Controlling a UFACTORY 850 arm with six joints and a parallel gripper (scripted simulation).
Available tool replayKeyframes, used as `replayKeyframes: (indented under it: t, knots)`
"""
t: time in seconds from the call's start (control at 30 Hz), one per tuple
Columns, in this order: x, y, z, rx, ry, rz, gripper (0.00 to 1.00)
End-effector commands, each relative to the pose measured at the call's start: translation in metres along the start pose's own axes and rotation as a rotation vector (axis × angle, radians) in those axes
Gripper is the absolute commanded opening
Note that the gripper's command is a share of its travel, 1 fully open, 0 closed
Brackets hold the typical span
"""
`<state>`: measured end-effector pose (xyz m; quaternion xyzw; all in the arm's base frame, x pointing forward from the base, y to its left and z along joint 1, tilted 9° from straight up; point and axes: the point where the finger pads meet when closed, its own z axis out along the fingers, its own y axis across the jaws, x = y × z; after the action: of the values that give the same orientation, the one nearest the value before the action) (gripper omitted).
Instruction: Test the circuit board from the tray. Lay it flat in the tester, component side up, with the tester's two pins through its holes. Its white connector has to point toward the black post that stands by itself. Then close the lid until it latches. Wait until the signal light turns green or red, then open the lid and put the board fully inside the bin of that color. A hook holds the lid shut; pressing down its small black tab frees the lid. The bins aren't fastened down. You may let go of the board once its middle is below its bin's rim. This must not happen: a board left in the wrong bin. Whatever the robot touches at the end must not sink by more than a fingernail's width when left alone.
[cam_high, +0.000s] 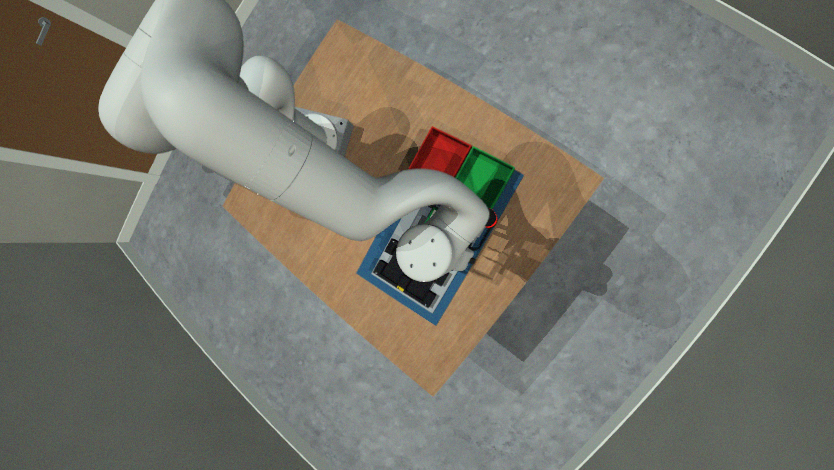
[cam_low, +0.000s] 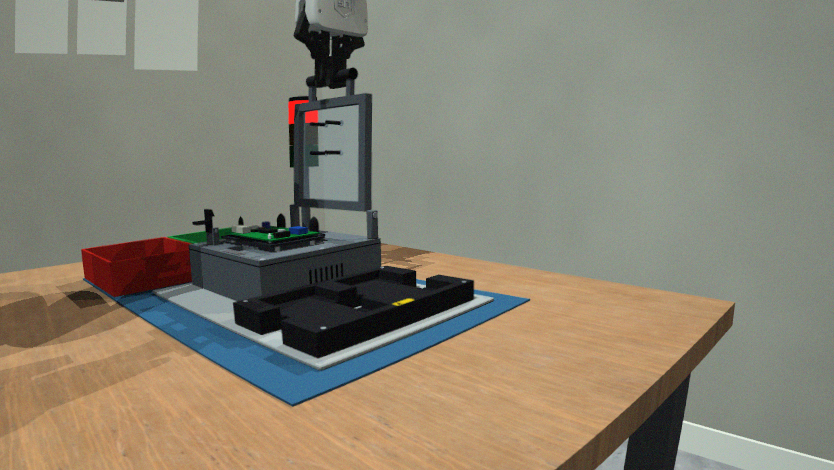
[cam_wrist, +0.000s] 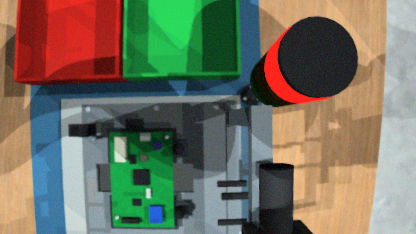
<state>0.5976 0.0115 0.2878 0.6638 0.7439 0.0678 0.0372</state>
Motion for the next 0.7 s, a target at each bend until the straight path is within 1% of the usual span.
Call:
replayKeyframes:
  t: [0.0,0.2,0.5,0.53,0.67]
  knots:
    - [-0.0001,0.0162,-0.0007,-0.001,0.000,0.000,0.00]
    - [-0.0001,0.0250,0.0002,-0.001,0.000,0.000,0.00]
    - [-0.0001,0.0262,0.0003,-0.001,0.000,0.000,0.00]
    - [-0.0001,0.0262,0.0003,-0.001,0.000,0.000,0.52]
    - [-0.0001,0.0262,0.0003,-0.001,0.000,0.000,0.52]
